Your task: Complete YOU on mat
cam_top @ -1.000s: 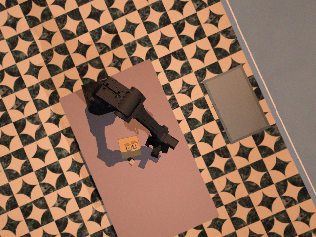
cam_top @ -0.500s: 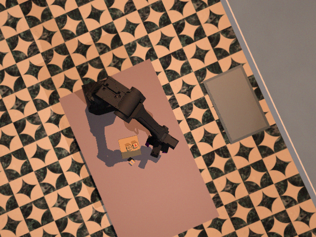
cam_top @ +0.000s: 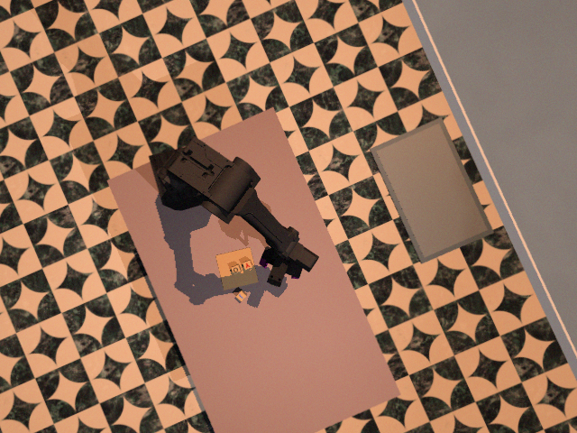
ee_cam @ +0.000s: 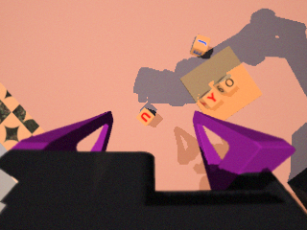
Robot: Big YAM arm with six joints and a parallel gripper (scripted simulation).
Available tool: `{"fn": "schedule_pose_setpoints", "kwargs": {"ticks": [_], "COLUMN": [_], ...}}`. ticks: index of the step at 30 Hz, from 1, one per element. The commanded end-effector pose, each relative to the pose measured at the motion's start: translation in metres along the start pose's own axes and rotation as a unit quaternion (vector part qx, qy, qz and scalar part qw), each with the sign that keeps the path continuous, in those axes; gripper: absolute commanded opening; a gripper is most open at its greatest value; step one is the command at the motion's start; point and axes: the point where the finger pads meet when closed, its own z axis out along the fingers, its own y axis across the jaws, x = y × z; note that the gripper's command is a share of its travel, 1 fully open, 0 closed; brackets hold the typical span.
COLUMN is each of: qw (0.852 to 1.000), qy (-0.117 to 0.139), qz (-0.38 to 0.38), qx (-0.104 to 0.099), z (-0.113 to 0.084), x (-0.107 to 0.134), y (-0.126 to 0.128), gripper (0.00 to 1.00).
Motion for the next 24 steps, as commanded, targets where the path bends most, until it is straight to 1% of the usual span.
{"fn": "schedule_pose_setpoints", "kwargs": {"ticks": [1,2,3,5,6,8,9,10,11,13,15,16,18,24], "qw": [1.0,1.0,1.0,1.0,1.0,1.0,1.0,1.0,1.0,1.0,1.0,1.0,1.0,1.0], "qy": [-0.009,-0.01,-0.01,-0.011,-0.012,-0.012,-0.012,-0.011,-0.016,-0.016,-0.012,-0.01,-0.007,-0.007], "qz": [0.007,0.006,0.006,0.005,0.005,0.005,0.005,-0.003,-0.001,-0.001,-0.004,-0.005,-0.008,-0.008], "qx": [0.002,0.002,0.002,0.003,0.003,0.003,0.003,-0.001,-0.014,-0.014,-0.004,0.003,0.01,0.009], "z": [0.006,0.009,0.009,0.01,0.01,0.01,0.01,0.008,0.007,0.007,0.013,0.014,0.014,0.013], "x": [-0.032,-0.037,-0.037,-0.042,-0.043,-0.043,-0.044,-0.039,-0.044,-0.044,-0.04,-0.038,-0.034,-0.035], "y": [-0.043,-0.065,-0.065,-0.1,-0.11,-0.11,-0.114,-0.111,-0.095,-0.095,-0.101,-0.108,-0.116,-0.115], "gripper": [1.0,1.0,1.0,1.0,1.0,1.0,1.0,1.0,1.0,1.0,1.0,1.0,1.0,1.0]}}
